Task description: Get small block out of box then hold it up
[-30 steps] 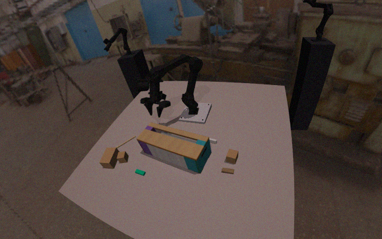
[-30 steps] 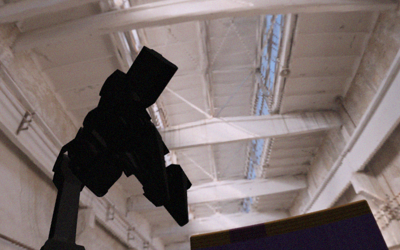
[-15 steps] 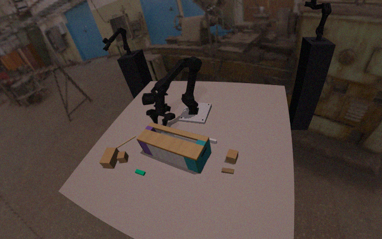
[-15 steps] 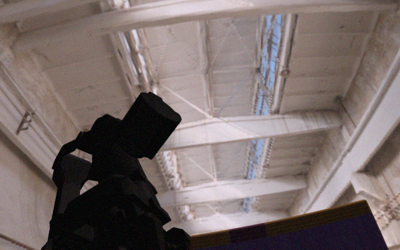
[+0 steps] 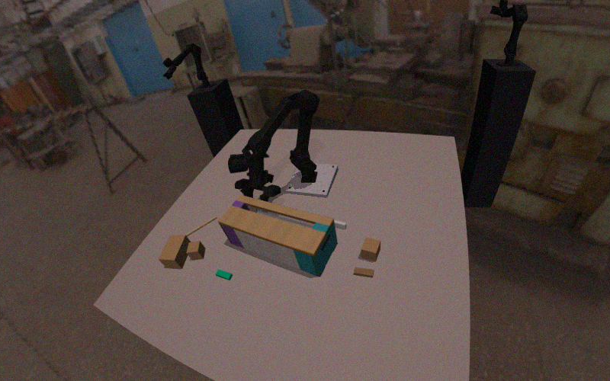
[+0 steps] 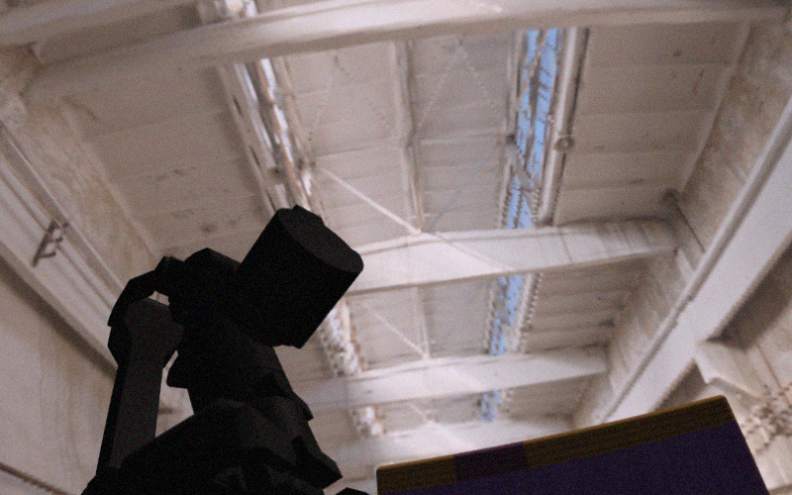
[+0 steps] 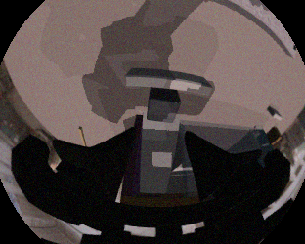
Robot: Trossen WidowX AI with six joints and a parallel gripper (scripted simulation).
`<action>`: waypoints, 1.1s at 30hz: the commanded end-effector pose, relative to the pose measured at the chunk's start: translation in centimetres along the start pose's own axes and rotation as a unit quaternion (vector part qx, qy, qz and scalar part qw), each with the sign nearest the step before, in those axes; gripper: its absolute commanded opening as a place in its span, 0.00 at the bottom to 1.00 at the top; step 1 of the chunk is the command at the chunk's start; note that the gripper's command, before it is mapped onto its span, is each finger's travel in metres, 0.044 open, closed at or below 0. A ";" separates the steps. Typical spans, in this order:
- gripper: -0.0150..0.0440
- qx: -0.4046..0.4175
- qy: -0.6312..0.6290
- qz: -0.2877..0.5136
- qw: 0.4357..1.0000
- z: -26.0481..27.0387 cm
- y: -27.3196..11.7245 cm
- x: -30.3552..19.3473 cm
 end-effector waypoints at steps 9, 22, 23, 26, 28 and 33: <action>0.74 -0.001 0.004 -0.006 1.000 -0.1 1.9 1.1; 0.69 -0.001 0.004 -0.006 1.000 -0.3 3.3 1.9; 0.65 -0.001 0.004 -0.006 1.000 -0.3 3.3 1.9; 0.51 -0.001 0.004 -0.006 1.000 -0.3 3.3 1.9; 0.43 -0.001 0.004 -0.006 1.000 -0.3 3.3 1.9; 0.27 -0.001 0.003 -0.005 1.000 -0.1 2.6 1.5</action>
Point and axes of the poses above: the point midway between the two fingers, 35 mm back from their tips, its own y axis out along the fingers, its own z axis across the jaws, x = y × z, the point moved 3 cm from there along -y, back along the fingers, and after that the axes turned 6 degrees about -y, right-handed, at the moved point
